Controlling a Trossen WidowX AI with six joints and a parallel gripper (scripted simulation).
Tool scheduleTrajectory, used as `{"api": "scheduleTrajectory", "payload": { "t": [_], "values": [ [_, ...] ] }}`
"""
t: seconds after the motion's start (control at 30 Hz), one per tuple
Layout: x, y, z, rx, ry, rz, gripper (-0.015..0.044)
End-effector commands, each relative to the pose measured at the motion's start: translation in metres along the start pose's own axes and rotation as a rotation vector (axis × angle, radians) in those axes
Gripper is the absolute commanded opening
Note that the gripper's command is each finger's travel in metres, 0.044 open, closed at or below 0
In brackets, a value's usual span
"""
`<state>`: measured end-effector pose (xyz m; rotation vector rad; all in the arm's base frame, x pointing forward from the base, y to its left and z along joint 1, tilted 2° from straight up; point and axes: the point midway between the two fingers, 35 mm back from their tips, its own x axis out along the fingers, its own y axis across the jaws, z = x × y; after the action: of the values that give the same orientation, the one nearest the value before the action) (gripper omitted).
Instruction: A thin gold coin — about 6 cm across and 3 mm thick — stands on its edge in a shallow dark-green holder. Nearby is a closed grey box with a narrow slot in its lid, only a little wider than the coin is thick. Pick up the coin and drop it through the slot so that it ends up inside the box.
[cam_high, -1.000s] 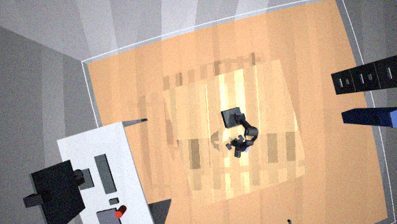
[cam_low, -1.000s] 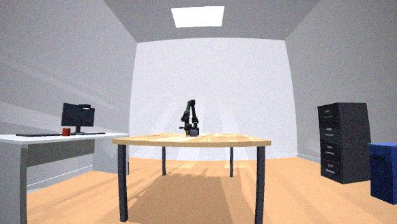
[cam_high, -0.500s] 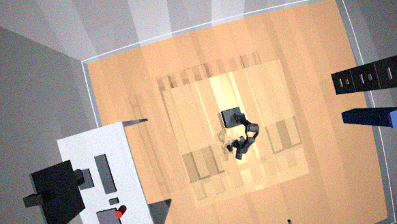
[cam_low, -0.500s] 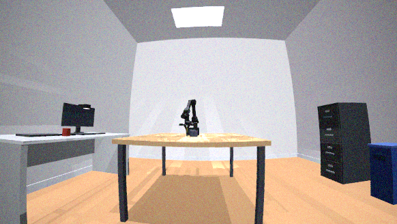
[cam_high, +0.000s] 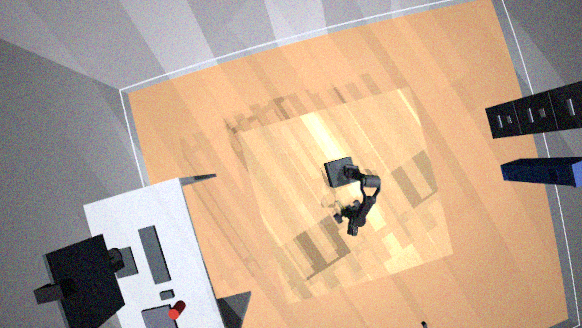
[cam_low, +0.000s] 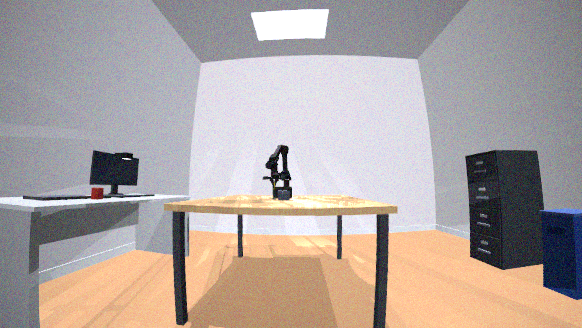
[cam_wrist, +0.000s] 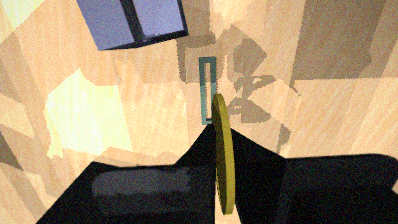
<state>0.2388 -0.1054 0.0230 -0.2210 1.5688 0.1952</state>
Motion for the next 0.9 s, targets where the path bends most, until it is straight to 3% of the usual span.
{"api": "scheduleTrajectory", "payload": {
  "t": [0.0,0.27,0.87],
  "values": [
    [-0.011,0.0,0.0,0.004,-0.003,-0.007,0.0],
    [-0.012,-0.001,0.003,-0.161,-0.003,-0.007,0.0],
    [-0.013,0.007,0.028,-0.166,-0.004,-0.008,0.0]
  ]
}}
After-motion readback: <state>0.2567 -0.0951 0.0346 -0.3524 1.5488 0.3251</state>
